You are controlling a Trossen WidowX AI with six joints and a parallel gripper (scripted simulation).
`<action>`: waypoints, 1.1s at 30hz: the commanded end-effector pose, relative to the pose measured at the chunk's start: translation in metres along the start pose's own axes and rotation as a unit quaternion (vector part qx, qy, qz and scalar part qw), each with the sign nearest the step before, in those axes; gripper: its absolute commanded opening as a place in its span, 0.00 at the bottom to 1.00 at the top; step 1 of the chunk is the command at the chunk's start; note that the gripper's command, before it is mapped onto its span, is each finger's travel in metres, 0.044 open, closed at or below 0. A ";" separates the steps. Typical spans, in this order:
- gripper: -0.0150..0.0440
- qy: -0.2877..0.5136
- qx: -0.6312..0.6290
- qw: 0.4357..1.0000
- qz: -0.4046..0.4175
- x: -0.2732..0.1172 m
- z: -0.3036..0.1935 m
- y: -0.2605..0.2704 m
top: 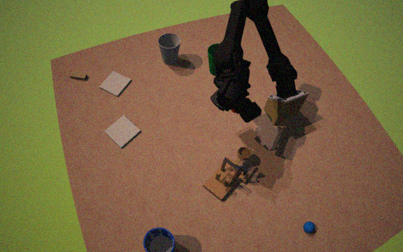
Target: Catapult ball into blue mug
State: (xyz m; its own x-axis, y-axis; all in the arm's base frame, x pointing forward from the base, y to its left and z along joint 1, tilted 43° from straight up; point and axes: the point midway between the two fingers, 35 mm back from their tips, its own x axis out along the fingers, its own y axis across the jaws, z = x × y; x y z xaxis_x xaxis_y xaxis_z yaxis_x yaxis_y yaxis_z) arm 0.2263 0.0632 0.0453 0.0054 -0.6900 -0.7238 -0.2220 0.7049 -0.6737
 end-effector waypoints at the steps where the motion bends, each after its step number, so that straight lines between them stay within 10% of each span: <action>1: 0.25 0.010 -0.015 1.000 0.000 -0.001 0.007 0.011; 33: 0.25 0.103 -0.133 0.985 -0.028 0.029 0.041 0.113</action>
State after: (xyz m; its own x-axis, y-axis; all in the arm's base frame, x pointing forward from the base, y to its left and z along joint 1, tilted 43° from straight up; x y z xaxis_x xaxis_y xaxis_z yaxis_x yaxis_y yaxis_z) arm 0.2422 0.1238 -0.0484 -0.1544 -0.7605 -0.6307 -0.4538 0.6216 -0.6385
